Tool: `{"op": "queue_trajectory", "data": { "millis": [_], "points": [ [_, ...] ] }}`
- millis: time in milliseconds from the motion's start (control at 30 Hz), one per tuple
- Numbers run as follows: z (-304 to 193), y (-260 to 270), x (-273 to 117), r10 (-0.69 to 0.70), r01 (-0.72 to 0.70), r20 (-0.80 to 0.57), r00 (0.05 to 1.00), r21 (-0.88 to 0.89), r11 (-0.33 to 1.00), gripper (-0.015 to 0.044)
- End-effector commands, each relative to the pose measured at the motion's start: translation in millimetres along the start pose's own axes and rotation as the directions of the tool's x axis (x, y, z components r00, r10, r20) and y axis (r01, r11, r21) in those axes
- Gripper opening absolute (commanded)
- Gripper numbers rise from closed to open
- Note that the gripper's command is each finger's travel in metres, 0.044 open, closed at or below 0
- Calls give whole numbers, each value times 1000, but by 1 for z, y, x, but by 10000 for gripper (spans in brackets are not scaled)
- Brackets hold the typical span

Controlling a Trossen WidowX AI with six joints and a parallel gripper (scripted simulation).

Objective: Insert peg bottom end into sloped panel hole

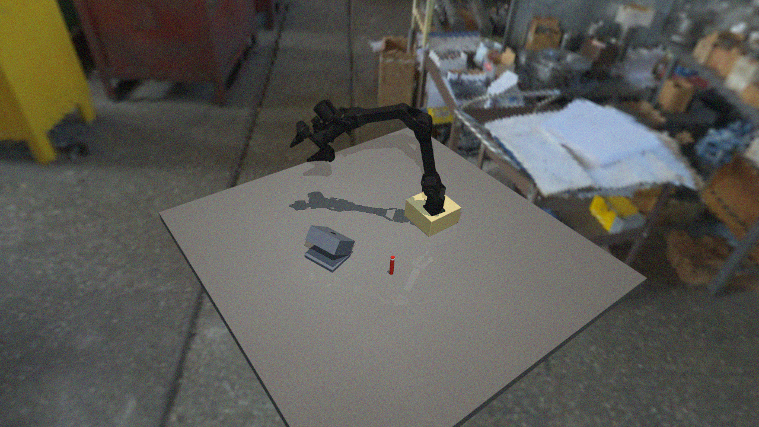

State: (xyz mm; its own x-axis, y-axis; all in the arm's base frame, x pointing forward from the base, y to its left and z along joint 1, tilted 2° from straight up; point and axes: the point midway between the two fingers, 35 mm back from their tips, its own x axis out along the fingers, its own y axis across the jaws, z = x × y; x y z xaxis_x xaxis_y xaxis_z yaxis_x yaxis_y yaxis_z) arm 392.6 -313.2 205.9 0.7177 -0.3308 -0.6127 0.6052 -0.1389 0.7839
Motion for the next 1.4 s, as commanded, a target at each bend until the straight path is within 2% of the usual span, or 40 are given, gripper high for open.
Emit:
{"op": "queue_trajectory", "data": {
  "millis": [0, 700, 1367],
  "points": [
    [-27, -6, 6, -38, 36, -40, 998, -55, 998, 440],
    [-149, -32, 13, -204, 121, -206, 957, -356, 927, 440],
    [-256, -72, -9, -372, 118, -306, 876, -613, 781, 440]
  ]
}}
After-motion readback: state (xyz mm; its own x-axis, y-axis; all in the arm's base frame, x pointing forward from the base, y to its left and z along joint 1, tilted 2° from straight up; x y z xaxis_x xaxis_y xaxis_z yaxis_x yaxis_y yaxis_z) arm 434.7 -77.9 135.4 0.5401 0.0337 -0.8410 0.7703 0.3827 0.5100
